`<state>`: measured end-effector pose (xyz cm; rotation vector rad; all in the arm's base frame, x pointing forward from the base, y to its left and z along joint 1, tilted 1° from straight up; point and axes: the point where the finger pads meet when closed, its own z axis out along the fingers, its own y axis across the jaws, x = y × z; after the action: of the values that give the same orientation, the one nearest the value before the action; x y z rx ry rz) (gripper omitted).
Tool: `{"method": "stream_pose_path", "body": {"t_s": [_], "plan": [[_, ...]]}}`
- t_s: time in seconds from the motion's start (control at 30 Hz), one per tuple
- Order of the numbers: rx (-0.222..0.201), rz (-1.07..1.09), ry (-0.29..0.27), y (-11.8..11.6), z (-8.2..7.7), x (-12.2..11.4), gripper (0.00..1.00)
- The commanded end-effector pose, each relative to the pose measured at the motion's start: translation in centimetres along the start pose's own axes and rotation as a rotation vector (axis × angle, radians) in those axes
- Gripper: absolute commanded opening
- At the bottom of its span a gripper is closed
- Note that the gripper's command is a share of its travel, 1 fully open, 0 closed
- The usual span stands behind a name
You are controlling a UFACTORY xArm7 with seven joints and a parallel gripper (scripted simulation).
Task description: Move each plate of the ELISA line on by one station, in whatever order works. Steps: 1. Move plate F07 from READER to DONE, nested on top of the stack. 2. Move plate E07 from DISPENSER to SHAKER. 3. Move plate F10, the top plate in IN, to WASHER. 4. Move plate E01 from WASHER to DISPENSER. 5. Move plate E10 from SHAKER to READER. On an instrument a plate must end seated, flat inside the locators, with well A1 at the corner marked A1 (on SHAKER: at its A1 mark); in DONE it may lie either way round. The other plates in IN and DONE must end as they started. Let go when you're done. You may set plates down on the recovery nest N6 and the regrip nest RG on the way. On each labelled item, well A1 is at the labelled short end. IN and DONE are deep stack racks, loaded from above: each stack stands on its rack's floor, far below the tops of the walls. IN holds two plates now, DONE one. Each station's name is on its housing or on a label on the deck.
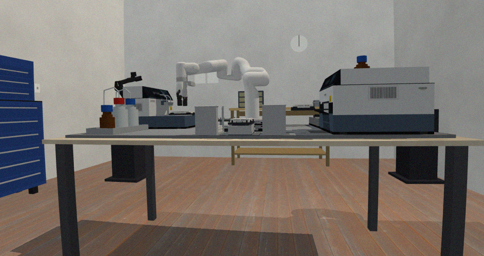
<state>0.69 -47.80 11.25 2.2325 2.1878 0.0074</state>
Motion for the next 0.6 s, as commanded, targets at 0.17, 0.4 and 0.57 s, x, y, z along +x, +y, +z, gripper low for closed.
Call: {"method": "stream_pose_path", "body": {"t_s": [0.17, 0.4, 0.57], "plan": [[-0.001, 0.000, -0.005, 0.06, 0.84, -0.13, 1.00], [-0.001, 0.000, -0.005, 0.06, 1.10, -0.13, 1.00], [-0.001, 0.000, -0.005, 0.06, 1.09, -0.13, 1.00]]}}
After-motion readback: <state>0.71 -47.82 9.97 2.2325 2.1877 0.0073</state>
